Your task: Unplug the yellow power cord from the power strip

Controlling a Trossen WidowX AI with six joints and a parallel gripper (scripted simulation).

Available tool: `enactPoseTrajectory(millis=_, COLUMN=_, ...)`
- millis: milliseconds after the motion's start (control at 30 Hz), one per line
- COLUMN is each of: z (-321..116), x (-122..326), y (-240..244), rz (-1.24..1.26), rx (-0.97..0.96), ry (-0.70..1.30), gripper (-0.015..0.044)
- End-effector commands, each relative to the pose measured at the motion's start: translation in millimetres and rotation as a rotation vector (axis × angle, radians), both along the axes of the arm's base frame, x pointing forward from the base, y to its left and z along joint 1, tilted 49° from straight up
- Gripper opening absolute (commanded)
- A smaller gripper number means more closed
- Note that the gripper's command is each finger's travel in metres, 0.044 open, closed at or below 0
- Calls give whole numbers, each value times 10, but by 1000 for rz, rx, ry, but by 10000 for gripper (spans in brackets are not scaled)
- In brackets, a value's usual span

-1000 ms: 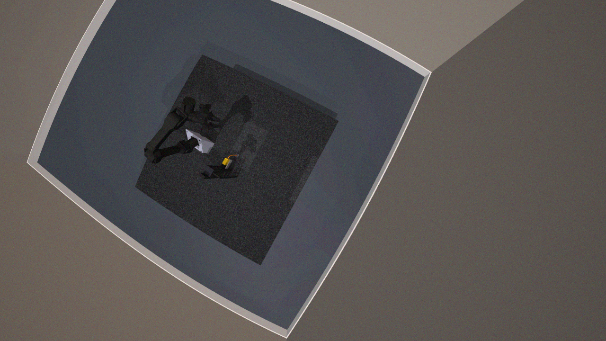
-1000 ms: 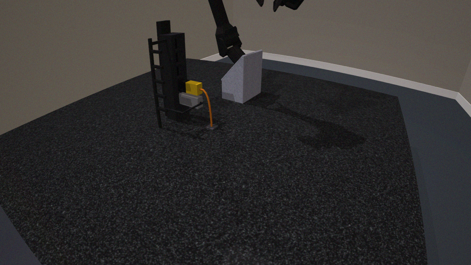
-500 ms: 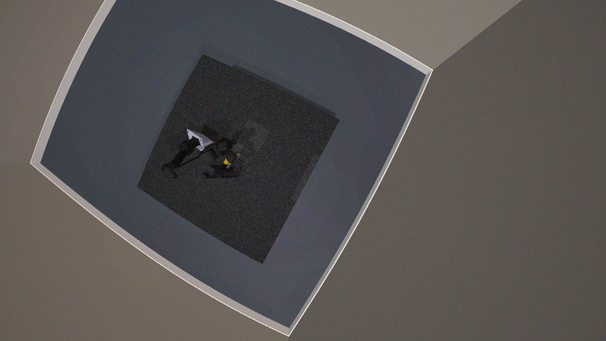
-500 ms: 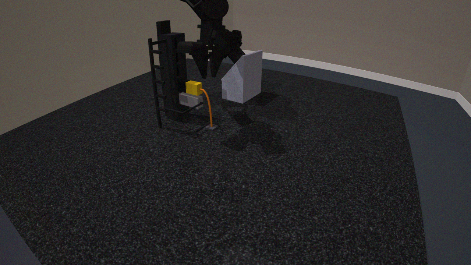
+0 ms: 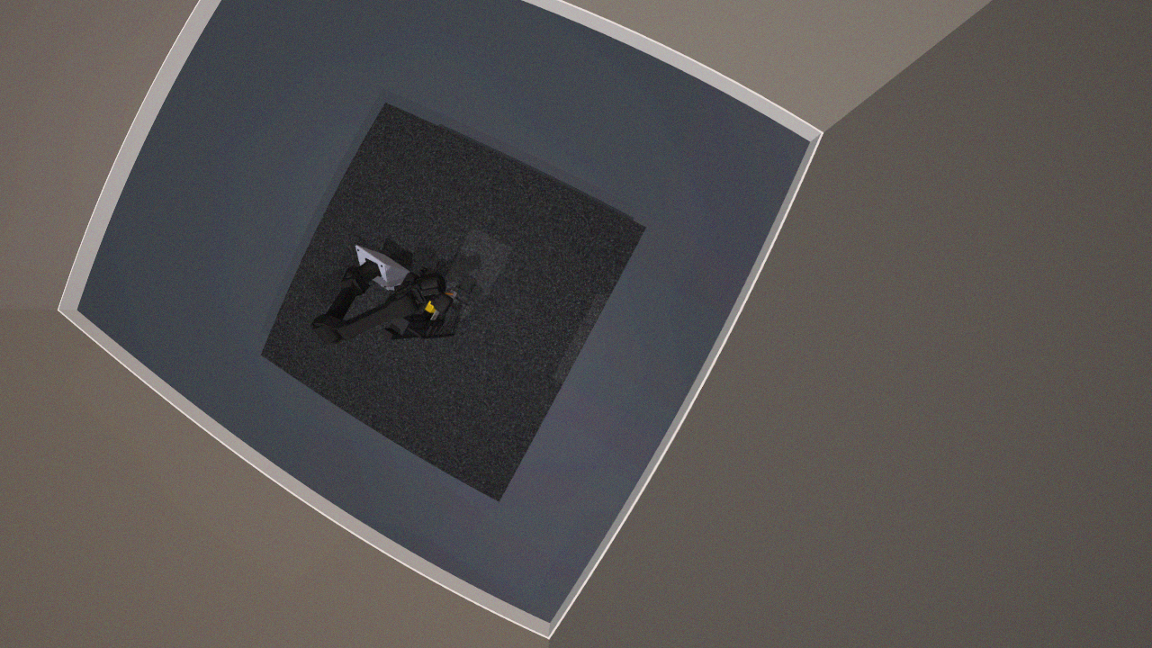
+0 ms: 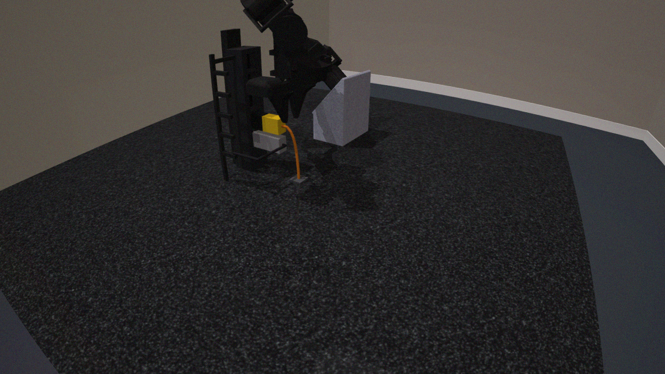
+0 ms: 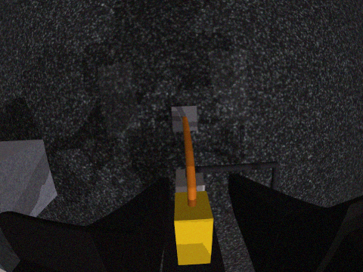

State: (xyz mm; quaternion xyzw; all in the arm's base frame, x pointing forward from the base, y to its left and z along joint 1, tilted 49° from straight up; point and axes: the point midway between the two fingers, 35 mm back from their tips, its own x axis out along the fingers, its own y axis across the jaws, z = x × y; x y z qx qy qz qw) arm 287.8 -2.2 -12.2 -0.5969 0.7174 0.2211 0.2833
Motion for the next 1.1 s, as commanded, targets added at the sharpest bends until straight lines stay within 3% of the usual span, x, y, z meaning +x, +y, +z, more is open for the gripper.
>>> enactPoseTrajectory(millis=0, z=21, x=-18, y=-35, rz=1, rx=0, ry=12, gripper=160)
enactPoseTrajectory(millis=1067, z=256, x=-89, y=-288, rz=1, rx=-2, ry=13, gripper=160)
